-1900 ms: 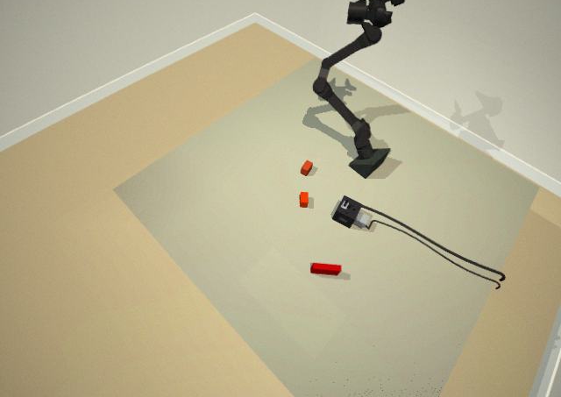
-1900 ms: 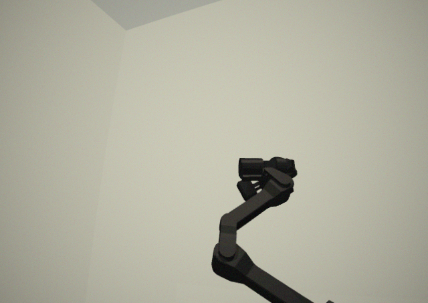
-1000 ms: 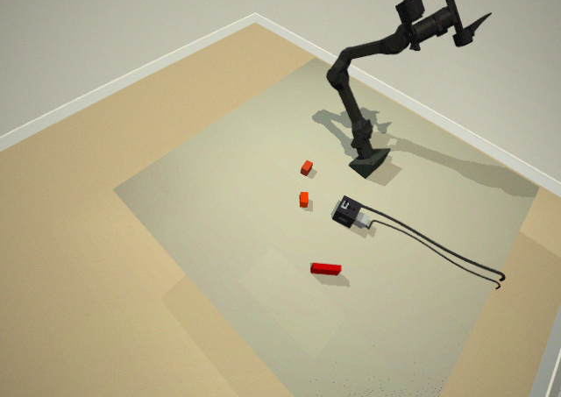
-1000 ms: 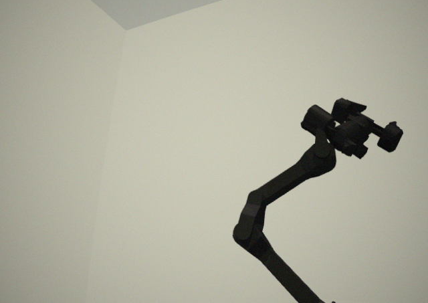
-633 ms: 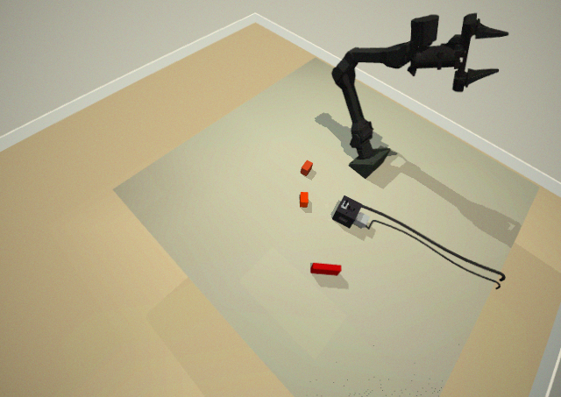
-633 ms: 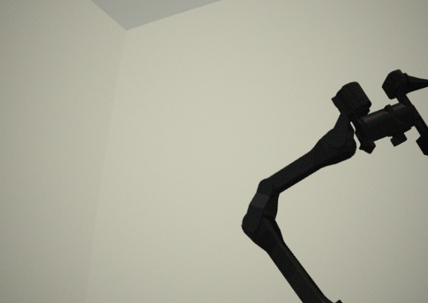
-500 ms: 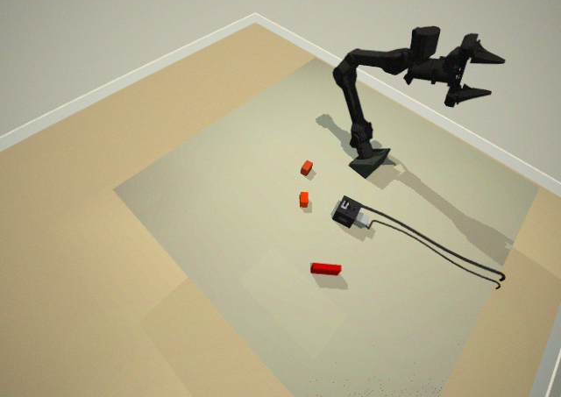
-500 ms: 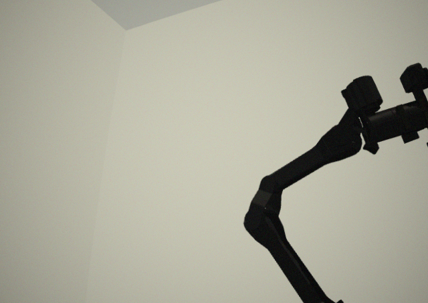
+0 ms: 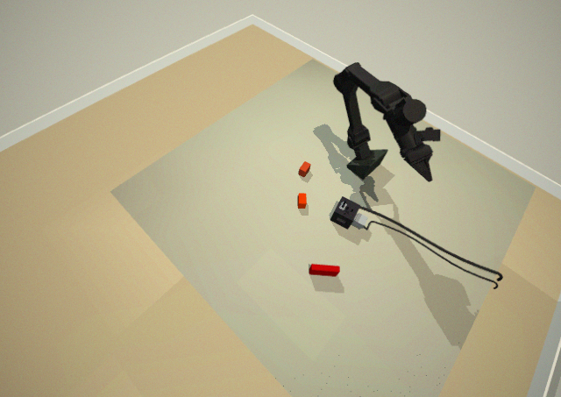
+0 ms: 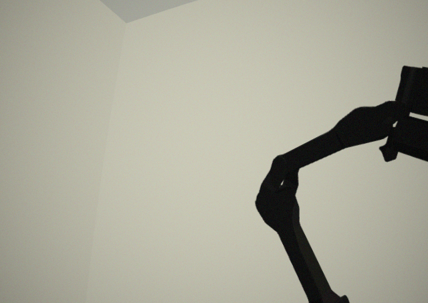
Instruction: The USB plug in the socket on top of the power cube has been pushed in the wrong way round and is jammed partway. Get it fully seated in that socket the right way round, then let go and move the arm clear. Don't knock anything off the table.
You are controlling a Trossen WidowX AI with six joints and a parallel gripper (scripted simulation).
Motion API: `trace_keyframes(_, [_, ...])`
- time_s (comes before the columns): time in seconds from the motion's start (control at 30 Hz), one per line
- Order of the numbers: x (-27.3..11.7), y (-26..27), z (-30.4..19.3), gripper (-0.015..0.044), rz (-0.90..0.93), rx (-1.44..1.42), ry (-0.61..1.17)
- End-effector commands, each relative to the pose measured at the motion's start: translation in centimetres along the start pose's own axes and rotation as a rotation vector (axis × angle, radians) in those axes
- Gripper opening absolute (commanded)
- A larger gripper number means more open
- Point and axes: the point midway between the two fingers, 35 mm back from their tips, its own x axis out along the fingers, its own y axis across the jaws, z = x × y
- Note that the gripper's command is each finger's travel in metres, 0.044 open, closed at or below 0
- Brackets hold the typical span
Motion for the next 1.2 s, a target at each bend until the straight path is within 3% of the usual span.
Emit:
trace_keyframes(0.0, [2.0, 2.3, -7.3, 0.044, 0.171, 0.155, 0.245])
trace_keyframes(0.2, [2.1, 6.4, -16.3, 0.044, 0.422, 0.318, 0.585])
trace_keyframes(0.4, [-0.1, 10.5, -22.6, 0.044, 0.654, 0.391, 0.872])
trace_keyframes(1.17, [-0.2, 10.8, -23.4, 0.044, 0.658, 0.391, 0.876])
